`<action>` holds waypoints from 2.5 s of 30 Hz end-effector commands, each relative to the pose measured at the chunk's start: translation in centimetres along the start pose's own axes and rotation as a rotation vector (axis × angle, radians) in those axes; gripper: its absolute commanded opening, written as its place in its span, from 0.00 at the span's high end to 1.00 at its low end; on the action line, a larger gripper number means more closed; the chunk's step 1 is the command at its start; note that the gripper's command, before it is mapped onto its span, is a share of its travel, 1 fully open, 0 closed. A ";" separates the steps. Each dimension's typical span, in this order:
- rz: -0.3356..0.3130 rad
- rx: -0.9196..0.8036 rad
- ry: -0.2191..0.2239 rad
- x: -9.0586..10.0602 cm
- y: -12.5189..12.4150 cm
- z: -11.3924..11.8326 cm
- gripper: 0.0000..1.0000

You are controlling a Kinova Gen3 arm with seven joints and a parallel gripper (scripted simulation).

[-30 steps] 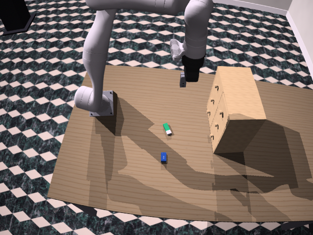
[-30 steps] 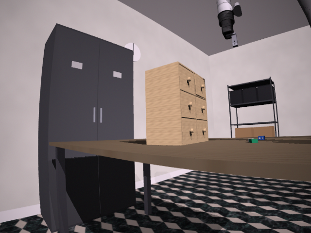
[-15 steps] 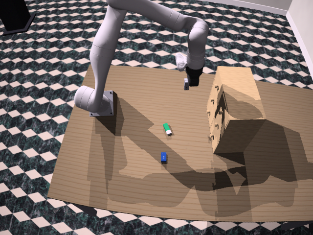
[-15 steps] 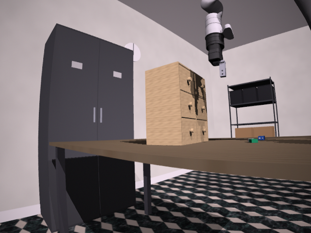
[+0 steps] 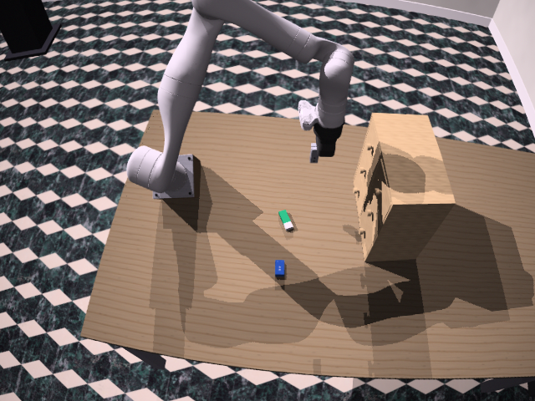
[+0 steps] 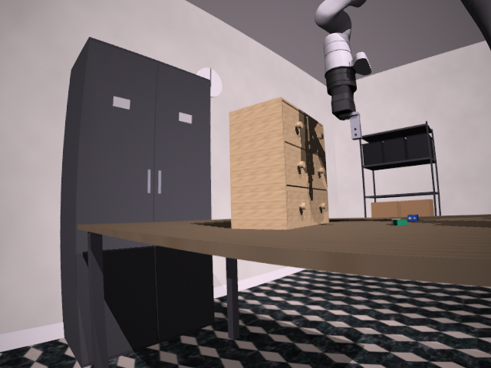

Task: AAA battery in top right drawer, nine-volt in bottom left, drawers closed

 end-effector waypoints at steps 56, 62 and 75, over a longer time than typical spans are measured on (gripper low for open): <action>-0.196 0.000 0.021 -2.6 0.8 0.1 1.00; -0.246 0.000 0.026 -3.3 1.0 0.1 1.00; -0.344 0.000 0.036 -4.6 1.4 0.2 1.00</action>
Point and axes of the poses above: the point where the finger pads meet when closed, its own x axis back along the fingers, its own z axis across the jaws, y = z × x, the point moved 5 cm from there along x, back along the fingers, and after that the axes turned 6 degrees about -x, right-handed, at the moved point
